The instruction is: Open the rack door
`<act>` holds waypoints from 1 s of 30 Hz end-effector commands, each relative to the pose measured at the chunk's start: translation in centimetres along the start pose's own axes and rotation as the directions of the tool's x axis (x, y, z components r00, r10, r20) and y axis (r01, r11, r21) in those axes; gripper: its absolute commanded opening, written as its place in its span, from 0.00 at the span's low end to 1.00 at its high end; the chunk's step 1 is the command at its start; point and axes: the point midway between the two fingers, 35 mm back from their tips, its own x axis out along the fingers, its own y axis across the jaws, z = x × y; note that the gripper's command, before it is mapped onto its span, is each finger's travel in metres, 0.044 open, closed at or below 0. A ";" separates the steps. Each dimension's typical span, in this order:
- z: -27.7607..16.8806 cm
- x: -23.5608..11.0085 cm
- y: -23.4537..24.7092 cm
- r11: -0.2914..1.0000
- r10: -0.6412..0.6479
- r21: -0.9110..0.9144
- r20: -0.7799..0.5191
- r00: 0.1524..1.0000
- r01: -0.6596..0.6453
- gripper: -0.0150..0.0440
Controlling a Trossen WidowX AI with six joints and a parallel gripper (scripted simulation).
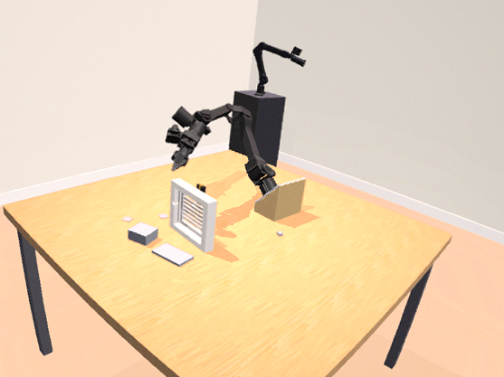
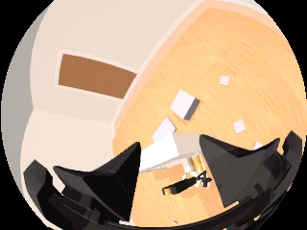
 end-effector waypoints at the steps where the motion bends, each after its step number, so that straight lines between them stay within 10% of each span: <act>1: -1.1 0.7 0.6 0.999 -0.047 -0.011 -0.085 0.995 0.047 0.74; 30: -8.3 1.9 3.4 0.830 -0.536 -0.415 -0.414 0.735 0.372 0.74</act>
